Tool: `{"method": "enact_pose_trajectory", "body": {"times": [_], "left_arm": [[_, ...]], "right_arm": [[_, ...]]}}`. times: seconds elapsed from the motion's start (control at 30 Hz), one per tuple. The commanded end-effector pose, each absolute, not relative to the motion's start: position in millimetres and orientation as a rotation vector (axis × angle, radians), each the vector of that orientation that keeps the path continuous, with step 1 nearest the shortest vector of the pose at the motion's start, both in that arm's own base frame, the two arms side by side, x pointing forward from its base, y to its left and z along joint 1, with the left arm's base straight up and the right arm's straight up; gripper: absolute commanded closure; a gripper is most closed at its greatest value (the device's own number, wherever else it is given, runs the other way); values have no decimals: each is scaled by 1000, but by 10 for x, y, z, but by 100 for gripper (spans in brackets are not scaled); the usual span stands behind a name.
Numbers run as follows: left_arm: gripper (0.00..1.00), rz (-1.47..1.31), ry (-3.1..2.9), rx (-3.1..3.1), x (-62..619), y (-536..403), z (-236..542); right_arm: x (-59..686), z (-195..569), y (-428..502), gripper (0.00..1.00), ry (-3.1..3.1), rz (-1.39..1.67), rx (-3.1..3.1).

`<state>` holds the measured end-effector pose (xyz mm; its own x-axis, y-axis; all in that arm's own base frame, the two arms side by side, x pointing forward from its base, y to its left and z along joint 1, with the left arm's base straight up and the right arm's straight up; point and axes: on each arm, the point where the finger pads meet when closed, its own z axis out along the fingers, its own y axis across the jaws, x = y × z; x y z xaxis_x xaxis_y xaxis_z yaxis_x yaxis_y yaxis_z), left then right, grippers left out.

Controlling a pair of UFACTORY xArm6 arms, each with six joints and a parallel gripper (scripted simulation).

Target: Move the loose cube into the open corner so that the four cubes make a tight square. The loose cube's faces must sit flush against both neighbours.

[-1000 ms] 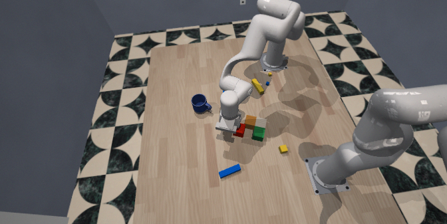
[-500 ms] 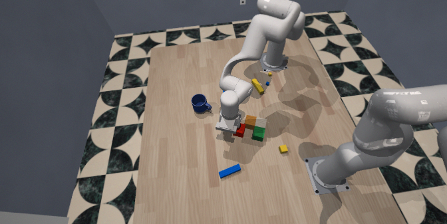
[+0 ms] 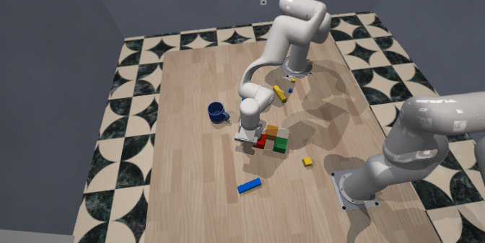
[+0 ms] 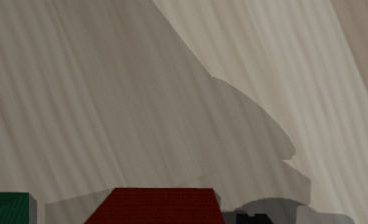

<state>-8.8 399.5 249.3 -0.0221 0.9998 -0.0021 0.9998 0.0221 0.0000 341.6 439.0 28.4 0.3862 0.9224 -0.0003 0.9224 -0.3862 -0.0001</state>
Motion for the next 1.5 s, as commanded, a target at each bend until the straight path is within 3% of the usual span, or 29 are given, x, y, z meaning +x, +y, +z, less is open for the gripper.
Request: {"method": "enact_pose_trajectory", "body": {"times": [0.0, 1.47], "left_arm": [[0, 0, 2246, 2197, -88, 3999, 2500], [0, 0, 2246, 2197, -88, 3999, 2500]], "right_arm": [[3411, 294, 4400, 100, 1741, 3, 2616], [3218, 294, 4481, 100, 1741, 3, 2616]]}}
